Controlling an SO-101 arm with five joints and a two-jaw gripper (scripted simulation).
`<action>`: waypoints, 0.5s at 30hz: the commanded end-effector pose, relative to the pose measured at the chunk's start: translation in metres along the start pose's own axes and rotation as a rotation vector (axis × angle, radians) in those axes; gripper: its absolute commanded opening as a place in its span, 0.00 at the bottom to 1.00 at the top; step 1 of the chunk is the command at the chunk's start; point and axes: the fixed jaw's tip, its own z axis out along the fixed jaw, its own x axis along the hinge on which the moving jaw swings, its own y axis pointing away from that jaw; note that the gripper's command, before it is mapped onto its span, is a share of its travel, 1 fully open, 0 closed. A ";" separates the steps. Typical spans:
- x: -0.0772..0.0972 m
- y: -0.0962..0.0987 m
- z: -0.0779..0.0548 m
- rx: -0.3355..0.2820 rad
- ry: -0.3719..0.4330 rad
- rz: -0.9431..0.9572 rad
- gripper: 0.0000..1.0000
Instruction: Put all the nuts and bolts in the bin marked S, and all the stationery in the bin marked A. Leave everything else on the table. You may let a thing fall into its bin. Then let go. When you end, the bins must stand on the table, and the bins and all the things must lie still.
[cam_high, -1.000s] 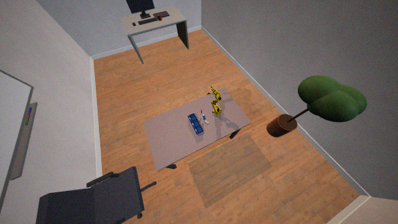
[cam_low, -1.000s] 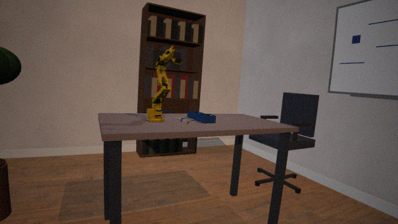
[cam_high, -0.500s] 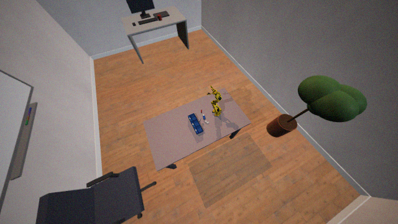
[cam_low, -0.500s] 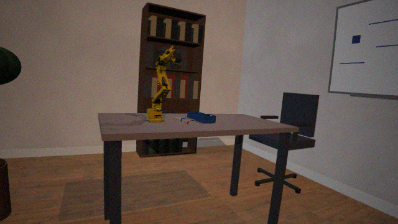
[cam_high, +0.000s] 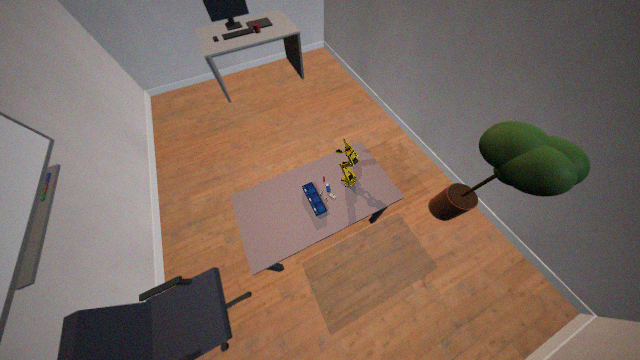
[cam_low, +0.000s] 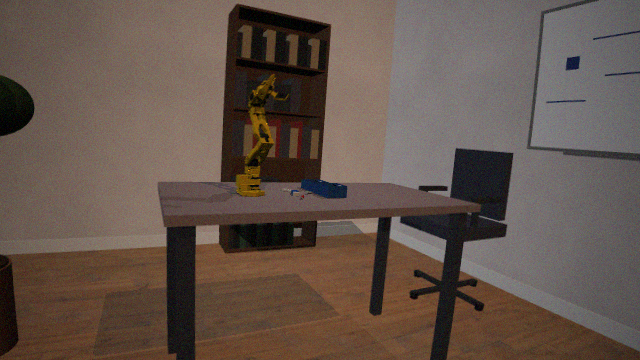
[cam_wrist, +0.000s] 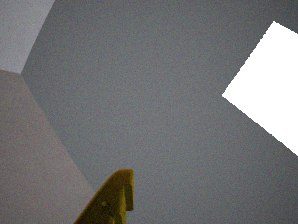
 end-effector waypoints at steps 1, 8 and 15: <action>0.021 -0.017 -0.008 0.054 0.128 -0.076 1.00; 0.023 -0.023 -0.017 0.092 0.155 -0.124 1.00; 0.041 -0.044 -0.035 0.165 0.291 -0.241 1.00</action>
